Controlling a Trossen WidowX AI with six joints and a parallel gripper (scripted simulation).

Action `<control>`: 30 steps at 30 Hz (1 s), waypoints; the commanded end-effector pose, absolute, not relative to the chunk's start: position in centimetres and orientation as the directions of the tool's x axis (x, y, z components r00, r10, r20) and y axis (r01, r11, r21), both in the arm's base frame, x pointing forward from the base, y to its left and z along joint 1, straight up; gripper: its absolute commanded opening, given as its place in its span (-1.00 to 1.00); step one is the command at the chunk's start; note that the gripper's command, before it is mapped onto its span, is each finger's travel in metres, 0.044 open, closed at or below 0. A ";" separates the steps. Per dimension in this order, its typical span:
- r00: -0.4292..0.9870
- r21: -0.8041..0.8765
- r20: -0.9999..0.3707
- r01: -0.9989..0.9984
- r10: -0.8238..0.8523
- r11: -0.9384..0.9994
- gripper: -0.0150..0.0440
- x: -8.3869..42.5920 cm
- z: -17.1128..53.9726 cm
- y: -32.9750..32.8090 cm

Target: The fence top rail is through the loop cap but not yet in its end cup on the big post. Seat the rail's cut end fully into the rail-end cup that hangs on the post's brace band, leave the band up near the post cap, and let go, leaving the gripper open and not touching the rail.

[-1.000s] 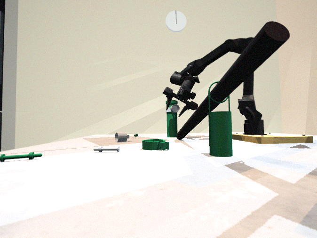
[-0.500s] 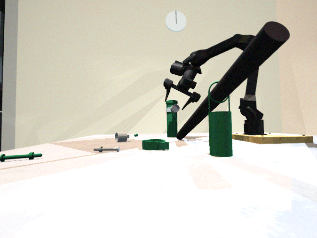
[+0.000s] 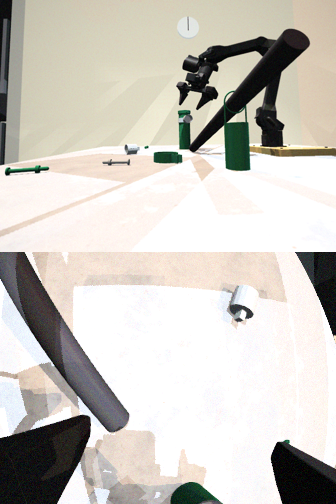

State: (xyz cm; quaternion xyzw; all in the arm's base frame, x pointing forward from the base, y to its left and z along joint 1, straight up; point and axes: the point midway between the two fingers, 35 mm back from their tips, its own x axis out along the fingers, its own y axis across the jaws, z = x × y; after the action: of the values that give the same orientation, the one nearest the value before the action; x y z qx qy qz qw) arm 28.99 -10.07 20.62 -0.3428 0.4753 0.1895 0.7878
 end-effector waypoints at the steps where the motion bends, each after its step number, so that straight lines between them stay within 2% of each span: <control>1: 0.502 -0.134 -0.862 -0.099 -0.067 0.986 1.00 27.5 25.2 -5.1; 8: 0.509 -0.004 -0.858 0.137 -0.074 0.991 1.00 26.7 26.4 -3.7; 27: 0.509 -0.003 -0.857 0.139 -0.074 0.990 1.00 26.7 26.4 -3.7; 30: 0.483 -0.048 -0.873 0.048 -0.065 0.998 1.00 26.9 25.7 -3.4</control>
State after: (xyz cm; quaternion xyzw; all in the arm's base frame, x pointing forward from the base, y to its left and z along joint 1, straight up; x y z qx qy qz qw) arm 26.81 -3.62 26.17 0.0200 0.4960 -0.0506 0.8666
